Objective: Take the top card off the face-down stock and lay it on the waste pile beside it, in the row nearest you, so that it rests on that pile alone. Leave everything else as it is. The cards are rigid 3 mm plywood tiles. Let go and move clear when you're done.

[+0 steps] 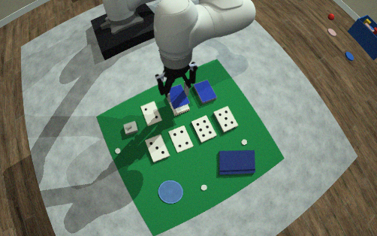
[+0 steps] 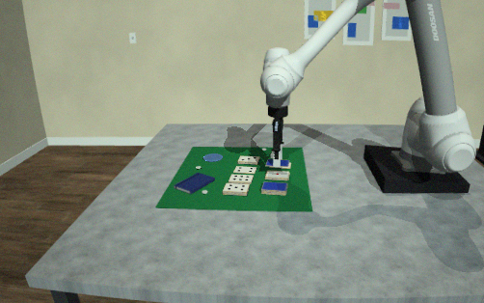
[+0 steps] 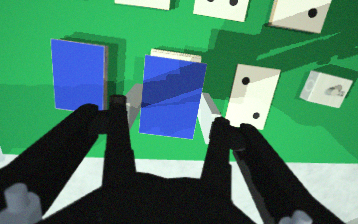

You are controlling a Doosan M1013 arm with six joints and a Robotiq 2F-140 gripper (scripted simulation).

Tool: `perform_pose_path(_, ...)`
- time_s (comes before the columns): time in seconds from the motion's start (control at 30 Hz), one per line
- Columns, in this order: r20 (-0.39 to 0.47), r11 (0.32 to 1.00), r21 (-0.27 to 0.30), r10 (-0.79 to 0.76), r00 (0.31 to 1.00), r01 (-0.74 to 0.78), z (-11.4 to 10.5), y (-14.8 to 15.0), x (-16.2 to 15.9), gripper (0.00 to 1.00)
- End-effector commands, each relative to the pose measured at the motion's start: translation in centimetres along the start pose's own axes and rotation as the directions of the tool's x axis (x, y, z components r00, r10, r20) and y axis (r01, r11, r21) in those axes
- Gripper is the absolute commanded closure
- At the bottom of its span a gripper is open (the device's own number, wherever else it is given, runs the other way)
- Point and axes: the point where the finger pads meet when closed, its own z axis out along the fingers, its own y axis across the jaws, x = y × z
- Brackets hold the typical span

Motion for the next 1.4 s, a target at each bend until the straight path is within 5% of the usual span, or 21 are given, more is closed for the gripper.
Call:
perform_pose_path(0.0, 0.000, 1.000, 0.000, 0.000, 1.000, 0.000, 0.0, 0.0, 0.0, 0.57)
perform_pose_path(0.6, 0.000, 1.000, 0.000, 0.000, 1.000, 0.000, 0.3, 0.0, 0.0, 0.57)
perform_pose_path(1.37, 0.000, 1.000, 0.000, 0.000, 1.000, 0.000, 3.6, 0.0, 0.0, 0.57)
